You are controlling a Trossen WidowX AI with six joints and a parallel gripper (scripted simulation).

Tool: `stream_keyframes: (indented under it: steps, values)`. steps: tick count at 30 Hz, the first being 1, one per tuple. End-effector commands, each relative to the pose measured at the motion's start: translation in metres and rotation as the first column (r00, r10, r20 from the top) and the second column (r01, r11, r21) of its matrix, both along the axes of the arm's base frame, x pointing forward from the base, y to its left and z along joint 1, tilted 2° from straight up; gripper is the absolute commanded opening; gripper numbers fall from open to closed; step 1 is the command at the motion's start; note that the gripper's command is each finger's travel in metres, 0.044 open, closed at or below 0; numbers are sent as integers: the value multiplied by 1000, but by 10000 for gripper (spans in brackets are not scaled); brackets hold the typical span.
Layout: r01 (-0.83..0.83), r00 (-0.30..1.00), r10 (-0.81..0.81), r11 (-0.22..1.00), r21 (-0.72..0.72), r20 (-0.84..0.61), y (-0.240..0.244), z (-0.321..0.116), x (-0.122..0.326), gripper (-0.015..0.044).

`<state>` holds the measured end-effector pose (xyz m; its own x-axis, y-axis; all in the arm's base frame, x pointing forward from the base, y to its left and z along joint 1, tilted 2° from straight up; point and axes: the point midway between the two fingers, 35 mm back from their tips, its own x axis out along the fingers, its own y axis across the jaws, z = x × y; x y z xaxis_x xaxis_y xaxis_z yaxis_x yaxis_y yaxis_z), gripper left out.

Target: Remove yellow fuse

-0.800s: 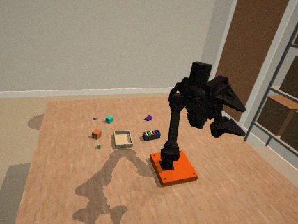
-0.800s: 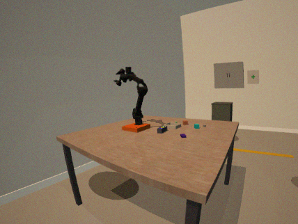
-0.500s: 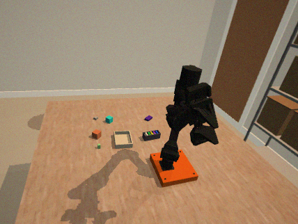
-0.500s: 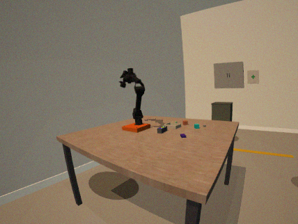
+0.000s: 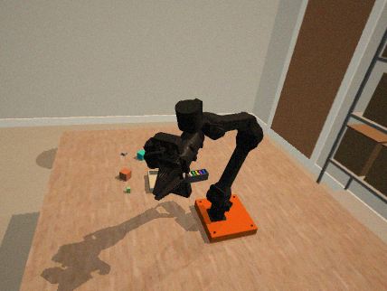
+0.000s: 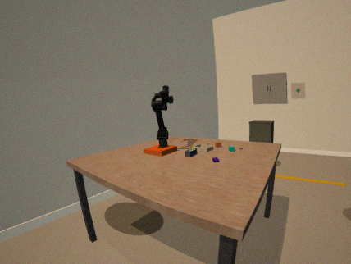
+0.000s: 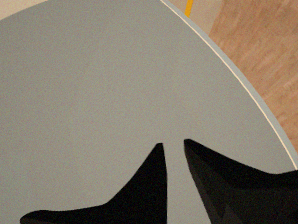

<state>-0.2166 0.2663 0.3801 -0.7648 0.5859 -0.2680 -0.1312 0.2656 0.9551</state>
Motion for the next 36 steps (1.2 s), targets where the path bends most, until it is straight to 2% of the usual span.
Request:
stream_keyframes:
  steps: [1,6,10,18,23,28,36]
  values:
    - [166,976,-168,986,26,142,43,-30,51,66]
    - [334,889,-333,941,54,314,79,-64,125,66]
    - [455,821,-423,891,9,383,90,-89,184,66]
    - [594,647,-477,805,-1,595,83,-137,289,66]
    - [665,526,-442,746,-28,727,53,-171,361,66]
    - [734,447,-354,670,-111,821,4,-205,426,66]
    - [791,448,-169,533,-301,878,-107,-256,493,66]
